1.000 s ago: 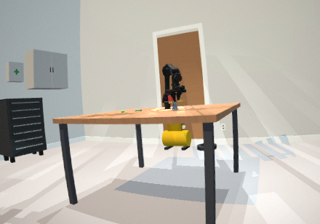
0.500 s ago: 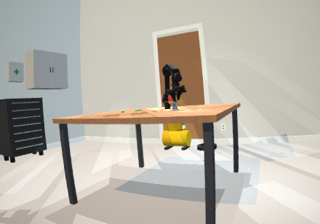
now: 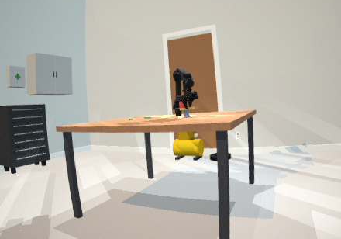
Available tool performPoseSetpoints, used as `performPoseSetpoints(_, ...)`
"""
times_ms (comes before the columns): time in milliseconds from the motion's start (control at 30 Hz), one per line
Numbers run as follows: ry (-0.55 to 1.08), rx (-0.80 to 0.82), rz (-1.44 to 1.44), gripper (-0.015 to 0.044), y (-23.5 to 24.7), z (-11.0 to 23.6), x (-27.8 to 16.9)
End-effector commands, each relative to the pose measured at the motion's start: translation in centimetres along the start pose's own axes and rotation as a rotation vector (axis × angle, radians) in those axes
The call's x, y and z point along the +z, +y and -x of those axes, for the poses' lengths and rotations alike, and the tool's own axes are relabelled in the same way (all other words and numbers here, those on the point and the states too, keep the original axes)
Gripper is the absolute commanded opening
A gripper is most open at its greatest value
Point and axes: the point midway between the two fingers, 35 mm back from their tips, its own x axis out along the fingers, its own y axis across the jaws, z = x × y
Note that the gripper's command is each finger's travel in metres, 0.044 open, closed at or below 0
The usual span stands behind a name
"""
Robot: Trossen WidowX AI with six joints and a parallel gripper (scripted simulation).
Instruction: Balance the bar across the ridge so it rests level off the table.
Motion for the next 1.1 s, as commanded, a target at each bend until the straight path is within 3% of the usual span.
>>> performPoseSetpoints(0, 0.002, 0.003, -0.003, 0.0, 0.06, -0.28, -0.04)
performPoseSetpoints(1067, 0.002, 0.003, -0.003, 0.0, 0.07, -0.55, 0.0)
